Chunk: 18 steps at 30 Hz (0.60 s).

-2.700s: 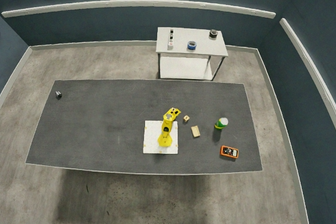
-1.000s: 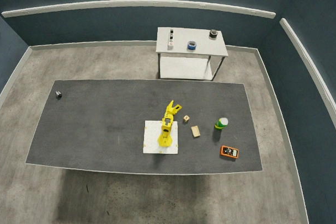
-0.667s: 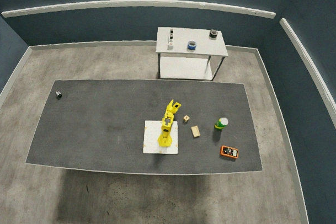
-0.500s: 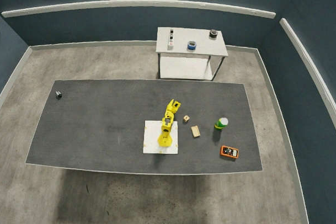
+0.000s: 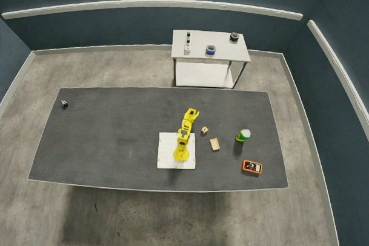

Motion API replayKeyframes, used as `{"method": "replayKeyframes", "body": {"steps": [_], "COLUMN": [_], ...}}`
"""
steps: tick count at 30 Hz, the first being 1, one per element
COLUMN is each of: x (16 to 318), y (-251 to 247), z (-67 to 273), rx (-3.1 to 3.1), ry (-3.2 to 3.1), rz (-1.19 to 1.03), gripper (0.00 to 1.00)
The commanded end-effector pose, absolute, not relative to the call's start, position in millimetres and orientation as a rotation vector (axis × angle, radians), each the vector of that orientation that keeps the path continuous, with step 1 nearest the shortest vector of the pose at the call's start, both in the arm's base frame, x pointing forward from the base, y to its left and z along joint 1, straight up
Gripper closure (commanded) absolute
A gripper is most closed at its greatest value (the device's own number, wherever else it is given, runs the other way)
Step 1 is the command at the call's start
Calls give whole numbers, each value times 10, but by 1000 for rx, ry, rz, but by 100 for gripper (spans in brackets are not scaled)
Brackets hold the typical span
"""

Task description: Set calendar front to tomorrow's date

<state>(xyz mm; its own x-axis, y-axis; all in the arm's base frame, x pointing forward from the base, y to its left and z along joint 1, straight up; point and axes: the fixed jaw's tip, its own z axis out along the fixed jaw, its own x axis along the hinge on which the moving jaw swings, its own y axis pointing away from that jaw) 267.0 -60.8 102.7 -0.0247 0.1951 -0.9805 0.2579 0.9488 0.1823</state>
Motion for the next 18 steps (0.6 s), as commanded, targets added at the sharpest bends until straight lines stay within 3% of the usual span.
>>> {"method": "replayKeyframes", "body": {"steps": [1, 18], "x": [2737, 2776], "y": [-647, -669], "z": [1009, 932], "rx": [202, -71], "ry": [1705, 1812], "rz": [-191, -394], "gripper": [65, 65]}}
